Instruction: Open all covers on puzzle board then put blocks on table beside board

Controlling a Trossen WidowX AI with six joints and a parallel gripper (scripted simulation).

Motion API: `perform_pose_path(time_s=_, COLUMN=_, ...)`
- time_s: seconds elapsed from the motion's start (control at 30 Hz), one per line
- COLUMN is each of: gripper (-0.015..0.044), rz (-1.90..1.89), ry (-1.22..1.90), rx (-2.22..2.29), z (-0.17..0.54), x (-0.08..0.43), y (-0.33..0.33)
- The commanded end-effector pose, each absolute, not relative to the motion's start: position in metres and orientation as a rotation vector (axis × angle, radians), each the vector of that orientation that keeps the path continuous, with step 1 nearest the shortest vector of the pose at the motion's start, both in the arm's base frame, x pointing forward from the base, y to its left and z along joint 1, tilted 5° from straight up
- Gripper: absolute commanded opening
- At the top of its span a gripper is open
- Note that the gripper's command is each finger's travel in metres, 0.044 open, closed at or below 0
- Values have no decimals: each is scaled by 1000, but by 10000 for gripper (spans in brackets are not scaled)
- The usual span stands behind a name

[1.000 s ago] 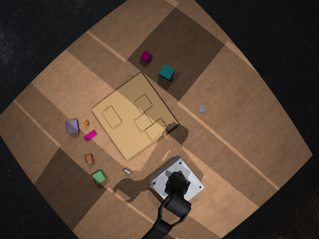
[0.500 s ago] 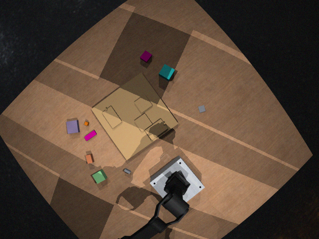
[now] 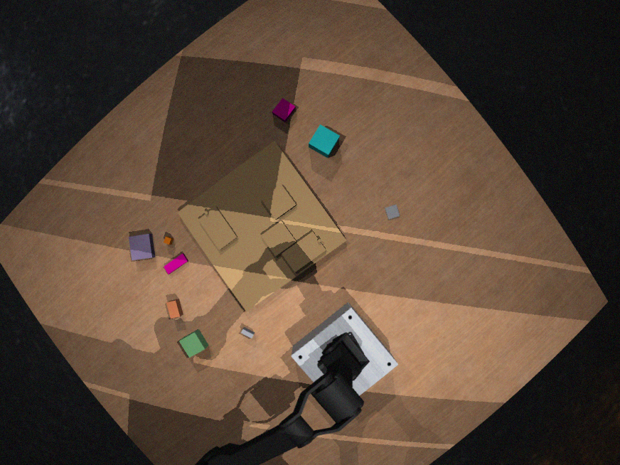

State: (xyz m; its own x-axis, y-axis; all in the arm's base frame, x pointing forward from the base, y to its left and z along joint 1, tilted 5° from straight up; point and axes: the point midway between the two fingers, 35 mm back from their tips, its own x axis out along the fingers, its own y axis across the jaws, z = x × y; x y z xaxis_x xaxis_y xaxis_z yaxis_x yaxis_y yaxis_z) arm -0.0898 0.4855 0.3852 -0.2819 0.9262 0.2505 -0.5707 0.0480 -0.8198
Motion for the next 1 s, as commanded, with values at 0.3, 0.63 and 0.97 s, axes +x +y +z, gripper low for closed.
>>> perform_pose_path(time_s=0.3, gripper=0, rz=1514, ry=-880, rx=-543, z=361, x=-28, y=498)
perform_pose_path(time_s=0.63, gripper=0, rz=1475, ry=-742, rx=-613, z=338, x=21, y=502)
perform_pose_path(time_s=0.97, gripper=0, rz=1427, ry=-602, rx=-670, z=316, x=71, y=499)
